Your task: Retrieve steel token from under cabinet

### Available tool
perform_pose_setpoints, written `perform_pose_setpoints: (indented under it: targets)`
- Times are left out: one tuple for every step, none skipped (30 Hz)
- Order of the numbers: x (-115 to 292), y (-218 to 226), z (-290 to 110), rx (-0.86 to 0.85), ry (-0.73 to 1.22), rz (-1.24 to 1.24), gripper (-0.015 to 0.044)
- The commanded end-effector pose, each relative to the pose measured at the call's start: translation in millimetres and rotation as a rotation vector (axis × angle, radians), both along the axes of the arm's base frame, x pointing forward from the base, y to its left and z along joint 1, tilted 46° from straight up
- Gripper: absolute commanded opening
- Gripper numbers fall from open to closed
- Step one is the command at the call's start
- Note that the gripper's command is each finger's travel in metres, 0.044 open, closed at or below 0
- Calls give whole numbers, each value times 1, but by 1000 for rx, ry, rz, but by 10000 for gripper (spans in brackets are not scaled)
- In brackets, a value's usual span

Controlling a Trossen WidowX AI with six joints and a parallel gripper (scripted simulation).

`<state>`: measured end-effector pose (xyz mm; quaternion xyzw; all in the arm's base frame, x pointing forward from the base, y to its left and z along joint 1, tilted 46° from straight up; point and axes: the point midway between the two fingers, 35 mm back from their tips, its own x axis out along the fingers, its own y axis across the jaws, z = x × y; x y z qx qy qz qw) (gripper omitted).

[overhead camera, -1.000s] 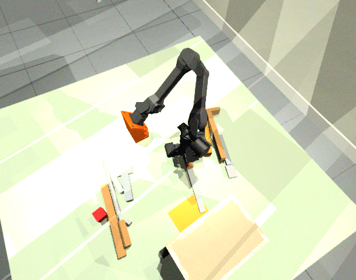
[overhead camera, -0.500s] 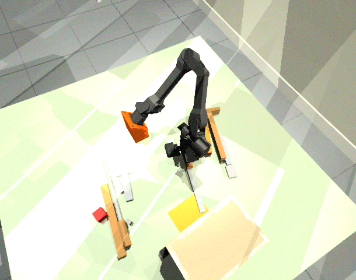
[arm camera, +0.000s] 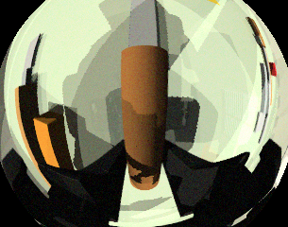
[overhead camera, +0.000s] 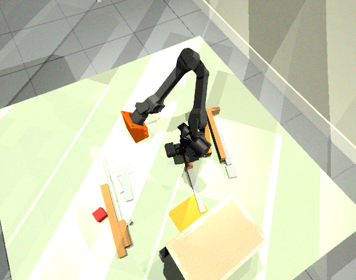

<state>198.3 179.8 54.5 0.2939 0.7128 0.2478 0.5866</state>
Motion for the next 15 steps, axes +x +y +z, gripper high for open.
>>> perform_pose_setpoints:
  targets:
    - [0,0,0,1,0,2,85]
    - [0,0,0,1,0,2,59]
    - [0,0,0,1,0,2,33]
    - [0,0,0,1,0,2,6]
    - [0,0,0,1,0,2,0]
    - [0,0,0,1,1,2,0]
    - [0,0,0,1,1,2,0]
    - [0,0,0,1,1,2,0]
    - [1,0,0,1,1,2,0]
    - [2,0,0,1,1,2,0]
    - [2,0,0,1,1,2,0]
    - [3,0,0,0,1,1,0]
    - [5,0,-1,0,1,1,0]
    - [6,0,-1,0,1,1,0]
    - [7,0,-1,0,1,1,0]
